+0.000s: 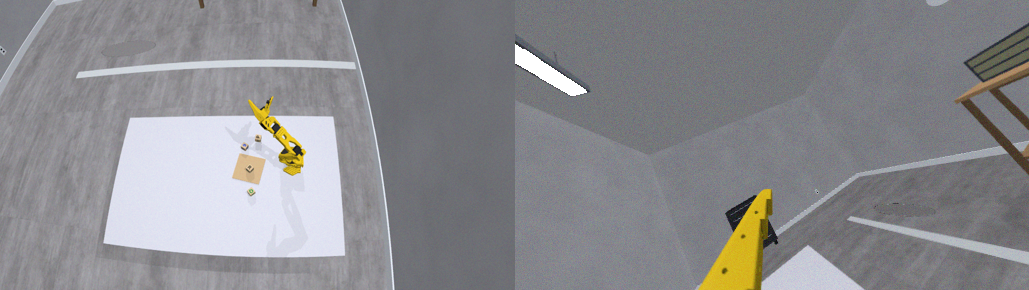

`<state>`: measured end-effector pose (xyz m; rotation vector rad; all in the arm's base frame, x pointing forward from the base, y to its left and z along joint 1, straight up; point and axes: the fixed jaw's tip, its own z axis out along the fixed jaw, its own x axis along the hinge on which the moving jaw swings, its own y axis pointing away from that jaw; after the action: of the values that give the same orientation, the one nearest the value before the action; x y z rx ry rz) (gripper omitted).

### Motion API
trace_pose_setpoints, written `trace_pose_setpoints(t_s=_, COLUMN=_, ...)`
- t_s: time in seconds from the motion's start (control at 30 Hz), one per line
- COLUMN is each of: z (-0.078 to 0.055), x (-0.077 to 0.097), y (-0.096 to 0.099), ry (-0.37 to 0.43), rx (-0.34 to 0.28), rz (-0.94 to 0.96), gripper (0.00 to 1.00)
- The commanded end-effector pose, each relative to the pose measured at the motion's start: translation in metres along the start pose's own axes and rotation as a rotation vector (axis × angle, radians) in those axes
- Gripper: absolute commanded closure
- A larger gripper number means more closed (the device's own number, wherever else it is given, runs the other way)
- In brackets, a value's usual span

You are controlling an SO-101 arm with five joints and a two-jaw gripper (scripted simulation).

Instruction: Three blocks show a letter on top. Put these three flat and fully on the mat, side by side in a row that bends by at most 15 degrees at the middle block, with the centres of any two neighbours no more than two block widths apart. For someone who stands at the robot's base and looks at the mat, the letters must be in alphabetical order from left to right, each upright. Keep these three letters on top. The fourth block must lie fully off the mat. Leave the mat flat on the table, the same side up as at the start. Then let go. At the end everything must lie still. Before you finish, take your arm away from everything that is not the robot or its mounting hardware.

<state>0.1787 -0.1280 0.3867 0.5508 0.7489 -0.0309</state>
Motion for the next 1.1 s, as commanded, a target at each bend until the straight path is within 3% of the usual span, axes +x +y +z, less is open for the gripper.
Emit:
trace_pose_setpoints(t_s=0.0, z=-0.004, x=-0.029, y=0.020, ry=-0.101, rx=-0.071, rz=0.001, gripper=0.00)
trace_pose_setpoints(t_s=0.3, z=-0.017, x=-0.051, y=0.036, ry=-0.173, rx=-0.122, rz=0.001, gripper=0.00)
trace_pose_setpoints(t_s=0.57, z=-0.019, x=-0.054, y=0.038, ry=-0.182, rx=-0.129, rz=0.001, gripper=0.00)
trace_pose_setpoints(t_s=0.87, z=-0.035, x=-0.074, y=0.052, ry=-0.253, rx=-0.179, rz=0.001, gripper=0.00)
trace_pose_setpoints(t_s=1.07, z=-0.036, x=-0.075, y=0.053, ry=-0.258, rx=-0.183, rz=0.001, gripper=0.00)
